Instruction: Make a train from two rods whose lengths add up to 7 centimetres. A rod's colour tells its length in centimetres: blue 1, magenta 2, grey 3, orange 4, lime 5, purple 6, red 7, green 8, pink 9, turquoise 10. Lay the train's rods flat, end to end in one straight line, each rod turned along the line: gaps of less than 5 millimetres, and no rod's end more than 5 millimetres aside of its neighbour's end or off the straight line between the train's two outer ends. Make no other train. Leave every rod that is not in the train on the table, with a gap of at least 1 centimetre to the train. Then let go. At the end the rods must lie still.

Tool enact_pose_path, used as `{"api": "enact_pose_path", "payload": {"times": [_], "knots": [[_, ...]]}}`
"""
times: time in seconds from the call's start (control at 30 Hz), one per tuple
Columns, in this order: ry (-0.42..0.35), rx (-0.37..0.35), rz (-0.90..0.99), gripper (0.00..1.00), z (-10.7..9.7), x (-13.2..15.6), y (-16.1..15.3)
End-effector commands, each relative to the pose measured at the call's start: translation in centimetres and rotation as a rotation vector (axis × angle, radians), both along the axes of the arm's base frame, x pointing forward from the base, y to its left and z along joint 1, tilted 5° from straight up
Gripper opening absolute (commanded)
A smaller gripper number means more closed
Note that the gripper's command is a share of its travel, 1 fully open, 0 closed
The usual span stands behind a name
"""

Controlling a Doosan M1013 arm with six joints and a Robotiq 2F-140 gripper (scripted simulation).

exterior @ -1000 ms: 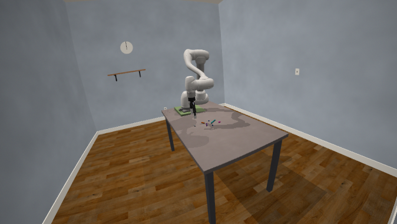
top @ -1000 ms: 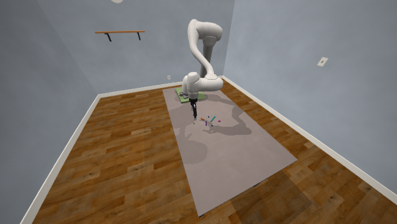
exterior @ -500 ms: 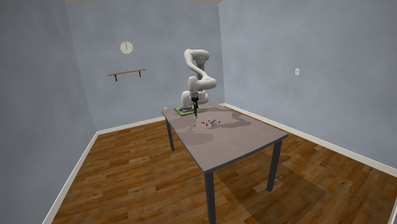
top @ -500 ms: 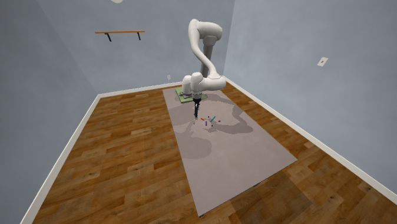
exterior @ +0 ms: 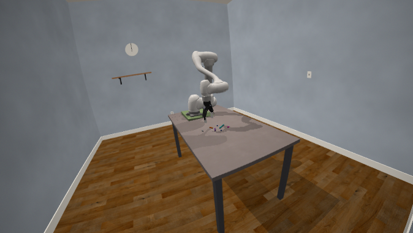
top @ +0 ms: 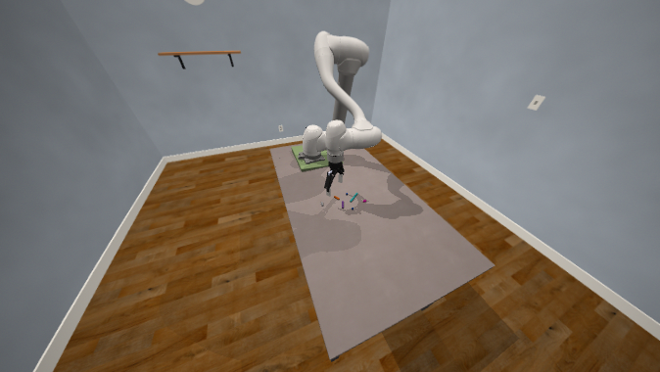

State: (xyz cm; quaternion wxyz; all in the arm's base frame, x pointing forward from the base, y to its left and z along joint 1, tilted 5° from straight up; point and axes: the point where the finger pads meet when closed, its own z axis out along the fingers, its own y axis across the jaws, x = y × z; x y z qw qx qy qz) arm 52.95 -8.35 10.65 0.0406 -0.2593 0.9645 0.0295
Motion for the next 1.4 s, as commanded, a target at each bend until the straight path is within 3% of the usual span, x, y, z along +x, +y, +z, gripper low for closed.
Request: {"api": "enact_pose_path", "payload": {"times": [0.0,0.13,0.17,1.37], "knots": [[0.016,-0.01,-0.136,1.0,-0.19,-0.12,1.48],[0.019,-0.007,-0.175,1.0,-0.25,-0.18,1.93],[0.019,-0.007,-0.175,0.15,-0.25,-0.18,1.93],[0.019,-0.007,-0.175,0.15,-0.25,-0.18,1.94]]}}
